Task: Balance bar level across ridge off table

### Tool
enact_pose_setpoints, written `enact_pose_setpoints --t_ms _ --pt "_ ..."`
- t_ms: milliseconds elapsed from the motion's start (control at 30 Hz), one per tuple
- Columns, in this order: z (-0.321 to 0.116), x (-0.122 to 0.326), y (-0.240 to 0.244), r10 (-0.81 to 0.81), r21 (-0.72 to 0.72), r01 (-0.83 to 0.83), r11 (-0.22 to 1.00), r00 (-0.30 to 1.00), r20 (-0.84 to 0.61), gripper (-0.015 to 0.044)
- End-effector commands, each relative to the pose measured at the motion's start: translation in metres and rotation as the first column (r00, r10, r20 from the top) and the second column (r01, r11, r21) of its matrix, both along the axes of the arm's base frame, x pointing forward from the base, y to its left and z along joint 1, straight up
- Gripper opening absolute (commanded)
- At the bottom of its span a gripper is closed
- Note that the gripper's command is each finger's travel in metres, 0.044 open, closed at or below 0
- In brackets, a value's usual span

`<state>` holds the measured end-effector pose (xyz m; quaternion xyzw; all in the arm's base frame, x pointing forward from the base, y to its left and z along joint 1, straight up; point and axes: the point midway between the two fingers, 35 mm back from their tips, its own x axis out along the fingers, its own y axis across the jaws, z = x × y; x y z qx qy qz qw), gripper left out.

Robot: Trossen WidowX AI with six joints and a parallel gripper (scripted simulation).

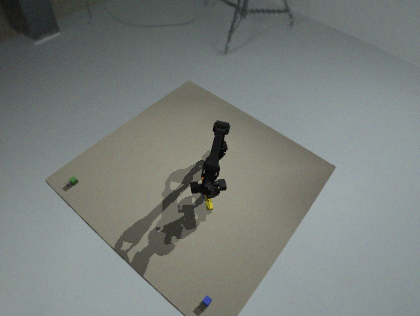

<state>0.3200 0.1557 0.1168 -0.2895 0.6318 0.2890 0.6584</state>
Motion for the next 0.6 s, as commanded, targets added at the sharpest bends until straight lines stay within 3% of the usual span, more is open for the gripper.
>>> enact_pose_setpoints --t_ms 0,567 --pt "-0.0003 0.0000 0.0000 0.000 0.000 0.000 1.000 1.000 -0.001 0.0157" --pt "-0.0003 0.0000 0.0000 0.000 0.000 0.000 1.000 1.000 -0.001 0.0168"
